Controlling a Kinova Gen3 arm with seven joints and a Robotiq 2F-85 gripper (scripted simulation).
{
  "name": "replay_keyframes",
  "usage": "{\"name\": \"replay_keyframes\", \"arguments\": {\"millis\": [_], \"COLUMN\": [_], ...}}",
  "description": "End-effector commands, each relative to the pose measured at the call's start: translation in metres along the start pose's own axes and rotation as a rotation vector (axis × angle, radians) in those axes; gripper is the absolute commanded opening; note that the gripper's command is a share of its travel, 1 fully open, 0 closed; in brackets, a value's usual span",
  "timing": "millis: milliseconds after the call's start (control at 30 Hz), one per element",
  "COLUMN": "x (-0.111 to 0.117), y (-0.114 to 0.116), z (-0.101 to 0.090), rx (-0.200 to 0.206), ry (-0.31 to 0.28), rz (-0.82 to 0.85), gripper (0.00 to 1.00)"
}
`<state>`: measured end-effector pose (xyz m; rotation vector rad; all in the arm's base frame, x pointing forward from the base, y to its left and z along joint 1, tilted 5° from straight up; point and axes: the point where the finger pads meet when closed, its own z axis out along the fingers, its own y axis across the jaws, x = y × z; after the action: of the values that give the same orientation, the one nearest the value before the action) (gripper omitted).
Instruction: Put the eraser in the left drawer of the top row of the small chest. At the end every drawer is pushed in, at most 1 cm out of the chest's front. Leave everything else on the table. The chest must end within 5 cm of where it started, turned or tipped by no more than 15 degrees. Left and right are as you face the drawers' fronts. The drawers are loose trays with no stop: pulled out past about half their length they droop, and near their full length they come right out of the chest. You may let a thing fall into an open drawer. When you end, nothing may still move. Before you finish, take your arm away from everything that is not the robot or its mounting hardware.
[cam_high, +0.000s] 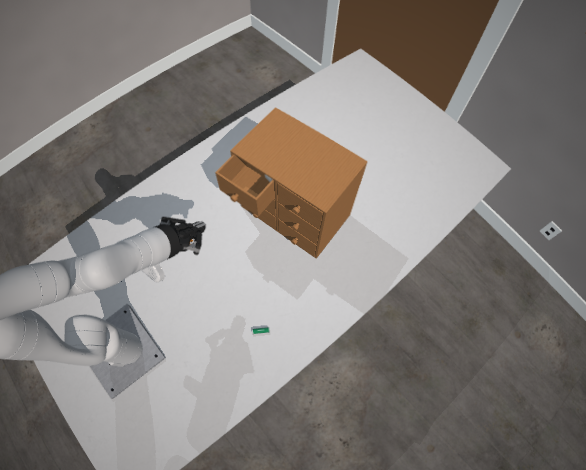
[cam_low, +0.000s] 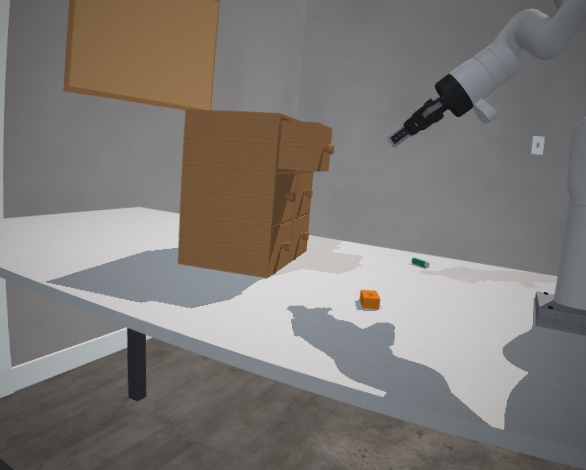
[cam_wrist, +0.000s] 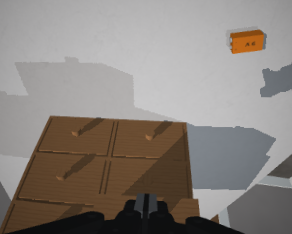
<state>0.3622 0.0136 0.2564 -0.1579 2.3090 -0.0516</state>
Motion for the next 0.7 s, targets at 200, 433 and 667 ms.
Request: {"name": "replay_keyframes", "arguments": {"millis": [200, 433, 667], "x": [0.0008, -0.0004, -0.0022], "y": [-0.0018, -0.0021, -0.0020], "z": [0.0032, 0.0067, 0.0088], "rx": [-0.001, -0.002, 0.000], "ry": [-0.001, -0.006, -0.012], "rz": [0.005, 0.006, 0.007], "gripper": [0.00, 0.00, 0.00]}}
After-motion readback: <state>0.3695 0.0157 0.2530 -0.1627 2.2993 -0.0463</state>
